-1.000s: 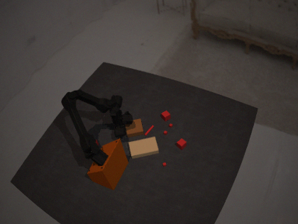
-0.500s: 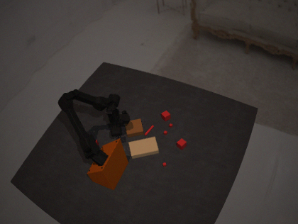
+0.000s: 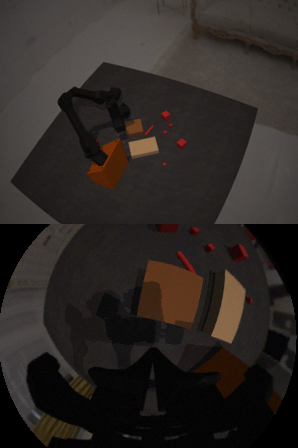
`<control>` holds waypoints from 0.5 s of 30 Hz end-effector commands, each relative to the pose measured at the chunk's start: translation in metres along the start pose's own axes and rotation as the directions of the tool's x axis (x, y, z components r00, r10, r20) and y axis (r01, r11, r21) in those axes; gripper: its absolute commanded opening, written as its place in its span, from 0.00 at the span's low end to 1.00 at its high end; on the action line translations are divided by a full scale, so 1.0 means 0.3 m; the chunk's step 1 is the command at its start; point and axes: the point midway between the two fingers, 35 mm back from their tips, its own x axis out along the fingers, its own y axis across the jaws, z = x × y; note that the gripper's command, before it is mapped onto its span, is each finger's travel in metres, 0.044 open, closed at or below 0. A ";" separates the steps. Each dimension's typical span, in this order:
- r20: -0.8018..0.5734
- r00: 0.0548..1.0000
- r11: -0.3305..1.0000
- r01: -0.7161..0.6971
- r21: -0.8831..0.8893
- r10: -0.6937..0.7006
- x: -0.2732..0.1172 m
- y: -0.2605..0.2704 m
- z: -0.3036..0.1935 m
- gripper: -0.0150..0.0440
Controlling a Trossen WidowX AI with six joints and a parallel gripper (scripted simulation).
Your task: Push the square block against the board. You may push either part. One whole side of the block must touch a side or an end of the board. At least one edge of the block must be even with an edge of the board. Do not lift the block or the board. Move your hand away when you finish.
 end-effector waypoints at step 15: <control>0.003 1.000 0.824 0.004 -0.566 -0.003 0.001 0.089 0.144 0.25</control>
